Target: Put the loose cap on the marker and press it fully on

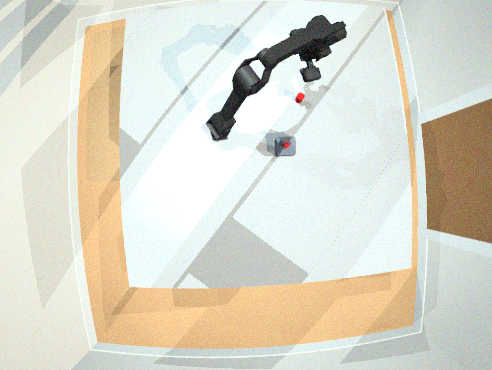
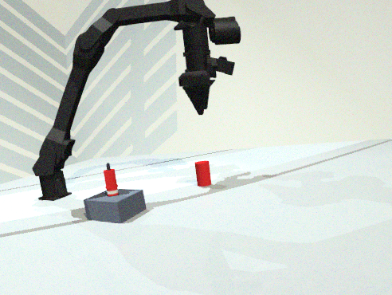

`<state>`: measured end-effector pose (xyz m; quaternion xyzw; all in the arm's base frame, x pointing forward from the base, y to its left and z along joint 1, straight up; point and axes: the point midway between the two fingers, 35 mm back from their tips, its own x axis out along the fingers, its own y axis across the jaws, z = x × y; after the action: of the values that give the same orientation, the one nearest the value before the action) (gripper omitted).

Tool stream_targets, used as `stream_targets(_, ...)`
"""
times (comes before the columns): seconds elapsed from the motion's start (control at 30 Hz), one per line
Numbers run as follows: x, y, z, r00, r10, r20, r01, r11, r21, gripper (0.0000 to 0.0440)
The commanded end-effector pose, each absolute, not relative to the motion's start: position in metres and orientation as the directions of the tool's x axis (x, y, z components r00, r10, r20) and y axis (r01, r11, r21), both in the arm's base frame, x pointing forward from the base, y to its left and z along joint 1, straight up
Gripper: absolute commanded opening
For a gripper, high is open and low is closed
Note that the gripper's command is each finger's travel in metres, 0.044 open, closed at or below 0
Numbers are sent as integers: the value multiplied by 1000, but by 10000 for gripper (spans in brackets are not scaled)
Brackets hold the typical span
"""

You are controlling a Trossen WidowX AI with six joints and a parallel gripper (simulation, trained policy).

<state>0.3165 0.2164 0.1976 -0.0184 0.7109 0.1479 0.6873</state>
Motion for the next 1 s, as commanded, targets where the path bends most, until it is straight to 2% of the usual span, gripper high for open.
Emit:
stream_targets(0.0, 327, 206, 192, -49, 155, -987, -223, 961, 162, 325)
stream_targets(0.97, 359, 145, 152, -96, 21, -995, -148, 988, 35, 314)
